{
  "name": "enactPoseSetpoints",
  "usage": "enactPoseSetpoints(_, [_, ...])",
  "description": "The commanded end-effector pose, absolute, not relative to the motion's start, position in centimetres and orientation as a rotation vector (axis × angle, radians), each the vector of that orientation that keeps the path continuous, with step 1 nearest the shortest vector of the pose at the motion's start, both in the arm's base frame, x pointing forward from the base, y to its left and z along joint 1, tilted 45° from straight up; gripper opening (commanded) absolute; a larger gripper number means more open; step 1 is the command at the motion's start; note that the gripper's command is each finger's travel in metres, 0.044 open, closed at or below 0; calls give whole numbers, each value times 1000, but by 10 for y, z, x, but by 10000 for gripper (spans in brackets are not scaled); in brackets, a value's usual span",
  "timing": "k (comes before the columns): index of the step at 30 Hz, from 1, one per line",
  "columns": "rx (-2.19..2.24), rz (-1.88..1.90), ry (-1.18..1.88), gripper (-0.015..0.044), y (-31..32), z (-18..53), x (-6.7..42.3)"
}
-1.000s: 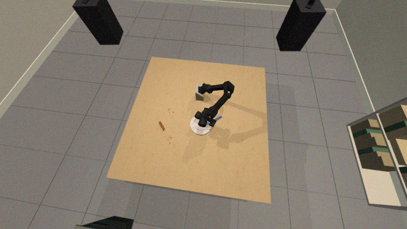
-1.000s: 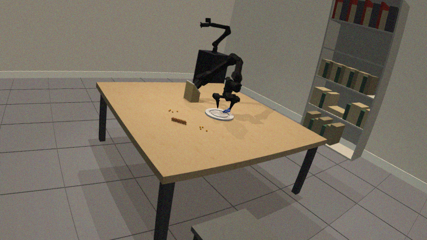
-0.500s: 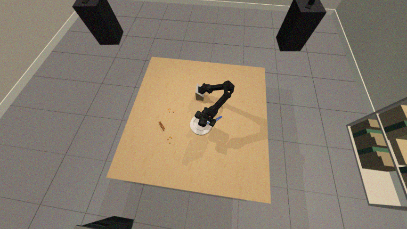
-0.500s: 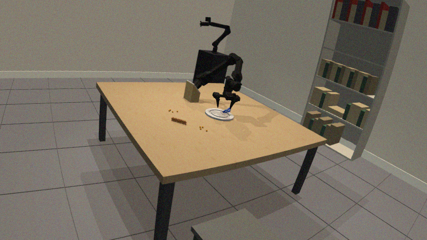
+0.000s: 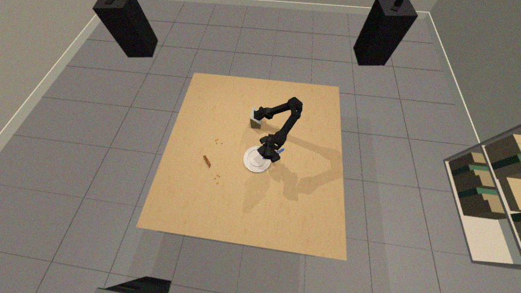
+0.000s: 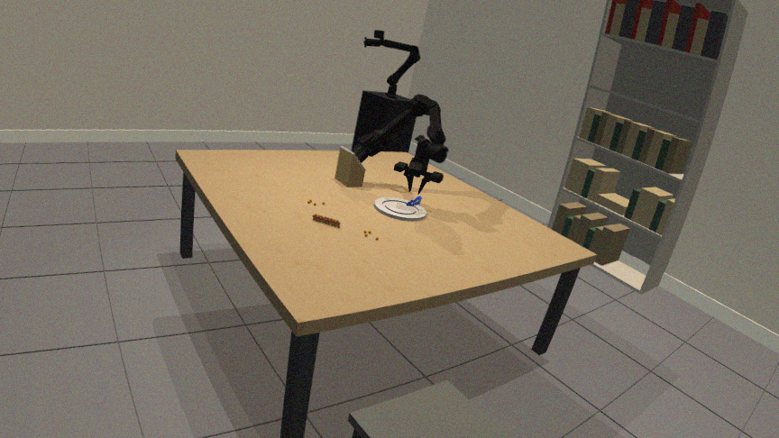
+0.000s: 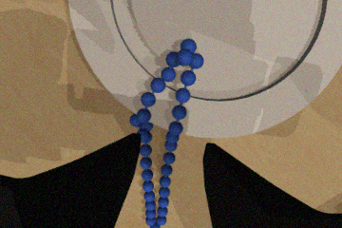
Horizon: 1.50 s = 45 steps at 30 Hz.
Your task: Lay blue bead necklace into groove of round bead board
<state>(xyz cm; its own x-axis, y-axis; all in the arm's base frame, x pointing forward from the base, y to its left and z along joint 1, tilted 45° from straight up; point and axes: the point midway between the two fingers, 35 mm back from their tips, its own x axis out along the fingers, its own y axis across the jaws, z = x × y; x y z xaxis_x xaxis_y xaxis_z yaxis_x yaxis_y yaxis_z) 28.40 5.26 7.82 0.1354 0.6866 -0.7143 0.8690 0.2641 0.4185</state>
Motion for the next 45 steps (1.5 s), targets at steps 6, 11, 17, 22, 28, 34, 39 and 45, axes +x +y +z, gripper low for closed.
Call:
enactPoseSetpoints(6, [1529,-304,1613,120,57,80,279])
enactPoseSetpoints(11, [1529,-304,1613,120,68,69,281])
enactPoseSetpoints(17, [1525,-298,1605,120,64,73,283])
enactPoseSetpoints(22, [1526,-300,1607,120,69,67,284])
enactPoseSetpoints(28, [1528,-301,1610,120,76,61,284])
enactPoseSetpoints(34, [1530,-302,1613,120,83,54,284])
enactPoseSetpoints(39, [1528,-295,1610,113,82,56,286])
enactPoseSetpoints(45, [1528,-295,1610,73,82,56,286])
